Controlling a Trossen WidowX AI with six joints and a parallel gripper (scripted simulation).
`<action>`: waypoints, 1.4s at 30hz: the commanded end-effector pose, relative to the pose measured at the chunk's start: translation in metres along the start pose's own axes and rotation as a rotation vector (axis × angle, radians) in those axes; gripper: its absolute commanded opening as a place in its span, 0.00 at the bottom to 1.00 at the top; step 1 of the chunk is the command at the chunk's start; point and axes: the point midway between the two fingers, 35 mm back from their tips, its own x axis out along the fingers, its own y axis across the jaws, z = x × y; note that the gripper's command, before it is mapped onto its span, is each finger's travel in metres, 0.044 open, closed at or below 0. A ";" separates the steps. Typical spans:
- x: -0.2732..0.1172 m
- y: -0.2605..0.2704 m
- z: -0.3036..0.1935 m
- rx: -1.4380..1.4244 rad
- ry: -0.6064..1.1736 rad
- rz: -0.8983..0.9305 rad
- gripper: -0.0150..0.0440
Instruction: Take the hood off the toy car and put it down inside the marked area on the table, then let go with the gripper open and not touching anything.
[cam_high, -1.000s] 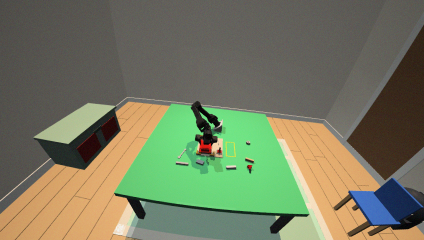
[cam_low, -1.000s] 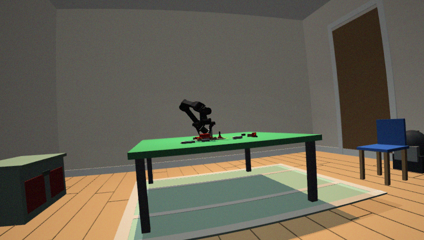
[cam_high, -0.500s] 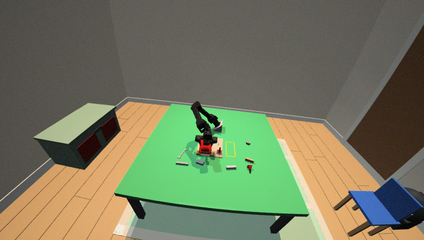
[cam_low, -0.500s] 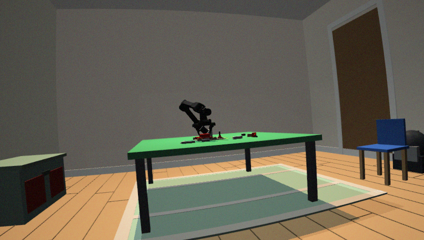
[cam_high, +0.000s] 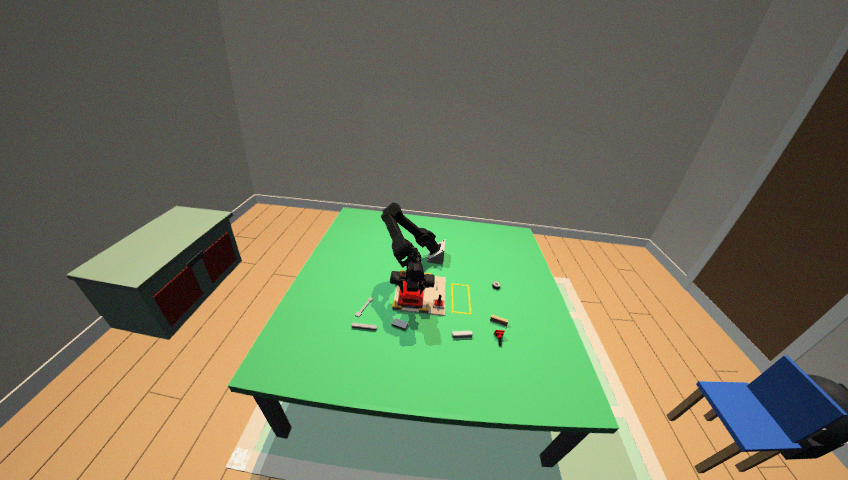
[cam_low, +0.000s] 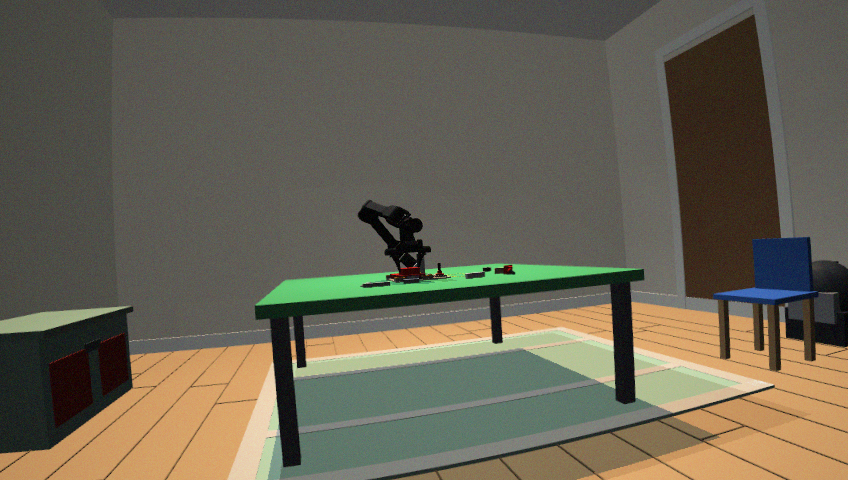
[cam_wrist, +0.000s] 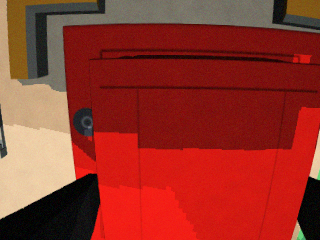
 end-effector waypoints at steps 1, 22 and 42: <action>0.000 0.000 0.000 0.001 0.000 0.000 0.83; -0.008 0.000 0.000 0.001 0.000 0.001 0.25; -0.020 0.000 0.000 0.000 0.000 0.002 0.25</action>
